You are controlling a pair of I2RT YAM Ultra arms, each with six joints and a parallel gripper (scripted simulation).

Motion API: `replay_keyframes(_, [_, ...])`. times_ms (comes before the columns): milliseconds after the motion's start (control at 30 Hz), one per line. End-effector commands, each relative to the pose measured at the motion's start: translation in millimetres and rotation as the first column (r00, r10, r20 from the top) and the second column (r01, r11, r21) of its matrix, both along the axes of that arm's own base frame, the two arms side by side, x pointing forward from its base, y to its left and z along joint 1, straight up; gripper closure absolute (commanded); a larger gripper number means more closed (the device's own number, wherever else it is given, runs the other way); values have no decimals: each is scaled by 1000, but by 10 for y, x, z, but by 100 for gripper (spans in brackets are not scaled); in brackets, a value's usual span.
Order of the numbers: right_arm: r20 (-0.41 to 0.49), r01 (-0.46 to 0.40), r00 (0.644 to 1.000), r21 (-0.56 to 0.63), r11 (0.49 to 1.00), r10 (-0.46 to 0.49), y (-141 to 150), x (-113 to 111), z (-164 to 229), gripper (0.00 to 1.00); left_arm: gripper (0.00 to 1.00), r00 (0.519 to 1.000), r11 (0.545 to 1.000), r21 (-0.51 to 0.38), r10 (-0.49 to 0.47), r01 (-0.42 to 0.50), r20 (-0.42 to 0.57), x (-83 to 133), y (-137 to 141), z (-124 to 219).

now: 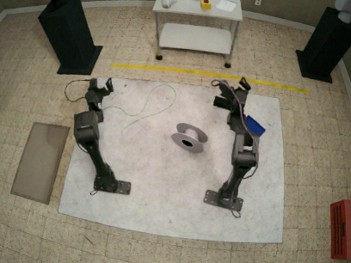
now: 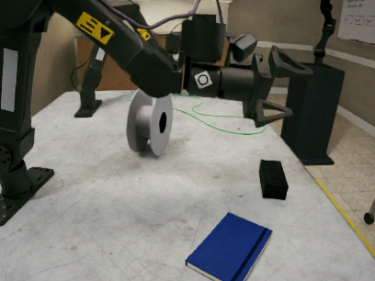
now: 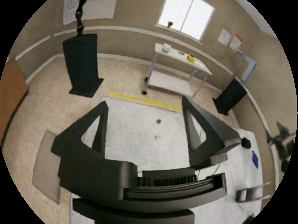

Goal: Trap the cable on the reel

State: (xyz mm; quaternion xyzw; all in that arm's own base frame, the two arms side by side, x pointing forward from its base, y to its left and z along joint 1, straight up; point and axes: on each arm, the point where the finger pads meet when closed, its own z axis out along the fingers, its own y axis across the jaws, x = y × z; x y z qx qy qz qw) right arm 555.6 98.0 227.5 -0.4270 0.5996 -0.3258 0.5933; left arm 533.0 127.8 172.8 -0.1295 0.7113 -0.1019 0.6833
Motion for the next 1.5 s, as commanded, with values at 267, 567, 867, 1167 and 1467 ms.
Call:
replay_keyframes(267, [21, 0, 1000, 14, 1000, 0, -3, -18, 126, 0, 0, 1000, 1000, 1, 2, -2, -2, 16, 8, 20])
replay_keyframes(567, [60, -5, 998, 35, 999, 3, 9, -3, 403, 0, 0, 999, 1000, 26, 11, -13, 42, 36, 34, 306])
replay_keyframes(867, [40, -10, 999, 61, 998, 7, 19, -10, 444, 0, 0, 999, 999, 32, 19, -20, 35, 67, 59, 408])
replay_keyframes(1167, [35, -12, 999, 128, 992, 7, 20, -49, 762, 0, 0, 999, 998, 52, 36, -38, 37, 98, 102, 745])
replay_keyframes(1467, [30, -14, 1000, 203, 979, 8, 13, -135, 1124, 0, 0, 998, 996, 74, 55, -58, 39, 85, 134, 1140])
